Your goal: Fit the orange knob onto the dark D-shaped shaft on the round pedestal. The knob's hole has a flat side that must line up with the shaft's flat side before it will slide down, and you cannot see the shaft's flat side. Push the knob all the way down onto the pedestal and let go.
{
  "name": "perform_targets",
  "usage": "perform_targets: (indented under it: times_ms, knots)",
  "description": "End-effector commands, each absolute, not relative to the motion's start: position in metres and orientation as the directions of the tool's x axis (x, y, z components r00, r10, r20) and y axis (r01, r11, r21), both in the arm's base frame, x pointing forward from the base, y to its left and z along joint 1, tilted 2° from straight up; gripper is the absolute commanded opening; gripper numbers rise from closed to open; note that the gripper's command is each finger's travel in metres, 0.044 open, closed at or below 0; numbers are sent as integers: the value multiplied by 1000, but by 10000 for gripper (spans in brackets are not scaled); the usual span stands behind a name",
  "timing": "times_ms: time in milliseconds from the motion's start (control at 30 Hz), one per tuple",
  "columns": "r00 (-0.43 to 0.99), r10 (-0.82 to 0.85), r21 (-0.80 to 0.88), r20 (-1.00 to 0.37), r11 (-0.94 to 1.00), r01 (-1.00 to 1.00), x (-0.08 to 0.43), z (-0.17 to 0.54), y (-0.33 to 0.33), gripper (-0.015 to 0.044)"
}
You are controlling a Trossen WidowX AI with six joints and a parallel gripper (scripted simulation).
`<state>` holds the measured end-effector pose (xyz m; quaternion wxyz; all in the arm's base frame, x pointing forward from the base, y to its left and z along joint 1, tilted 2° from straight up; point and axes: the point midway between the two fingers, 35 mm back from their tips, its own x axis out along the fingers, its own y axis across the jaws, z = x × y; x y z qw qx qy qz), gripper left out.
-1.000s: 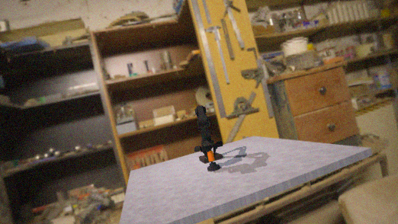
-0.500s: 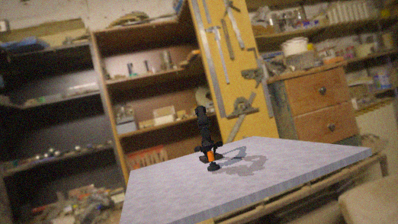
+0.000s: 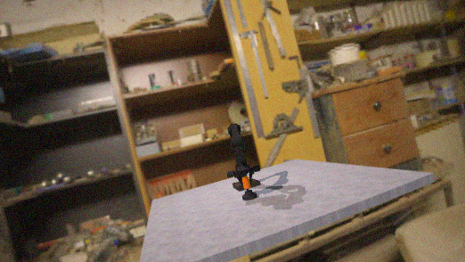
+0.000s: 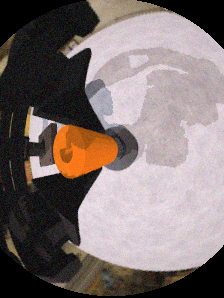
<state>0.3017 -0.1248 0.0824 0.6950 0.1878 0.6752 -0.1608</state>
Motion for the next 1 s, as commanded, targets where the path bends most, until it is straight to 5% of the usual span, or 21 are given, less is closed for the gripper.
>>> perform_targets:
  times_ms: [0,300,967]
  knots:
    - [42,29,45,-999,876,480,304,86,-126,0]
    - [42,29,49,-999,757,652,308,89,-127,0]
    - [42,29,49,-999,757,652,306,84,-127,0]
